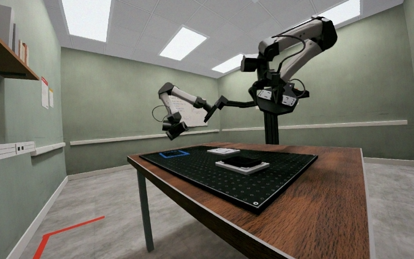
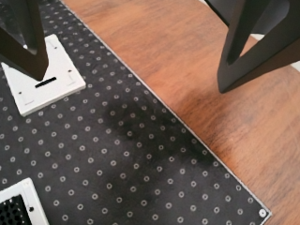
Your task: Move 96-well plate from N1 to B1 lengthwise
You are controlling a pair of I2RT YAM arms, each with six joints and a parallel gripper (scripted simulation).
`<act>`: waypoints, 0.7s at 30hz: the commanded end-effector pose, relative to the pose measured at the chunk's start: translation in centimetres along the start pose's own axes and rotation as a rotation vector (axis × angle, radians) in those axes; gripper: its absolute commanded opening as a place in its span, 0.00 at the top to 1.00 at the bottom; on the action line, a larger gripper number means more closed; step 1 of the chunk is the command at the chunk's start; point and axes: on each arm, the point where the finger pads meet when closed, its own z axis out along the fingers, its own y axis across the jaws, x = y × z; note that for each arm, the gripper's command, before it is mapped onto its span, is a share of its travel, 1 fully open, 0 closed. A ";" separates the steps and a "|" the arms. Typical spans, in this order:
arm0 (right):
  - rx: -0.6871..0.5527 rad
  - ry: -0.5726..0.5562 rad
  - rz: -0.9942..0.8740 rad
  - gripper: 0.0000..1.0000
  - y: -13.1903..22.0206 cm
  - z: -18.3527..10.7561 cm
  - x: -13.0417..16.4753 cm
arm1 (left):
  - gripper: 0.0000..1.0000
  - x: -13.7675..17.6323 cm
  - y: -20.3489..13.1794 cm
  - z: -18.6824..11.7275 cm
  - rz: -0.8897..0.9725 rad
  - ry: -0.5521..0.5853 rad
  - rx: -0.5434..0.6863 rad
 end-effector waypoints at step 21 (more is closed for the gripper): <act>0.497 0.436 0.240 0.00 5.4 -8.5 -0.7 | 0.00 -2.4 -5.5 1.3 0.663 0.032 0.017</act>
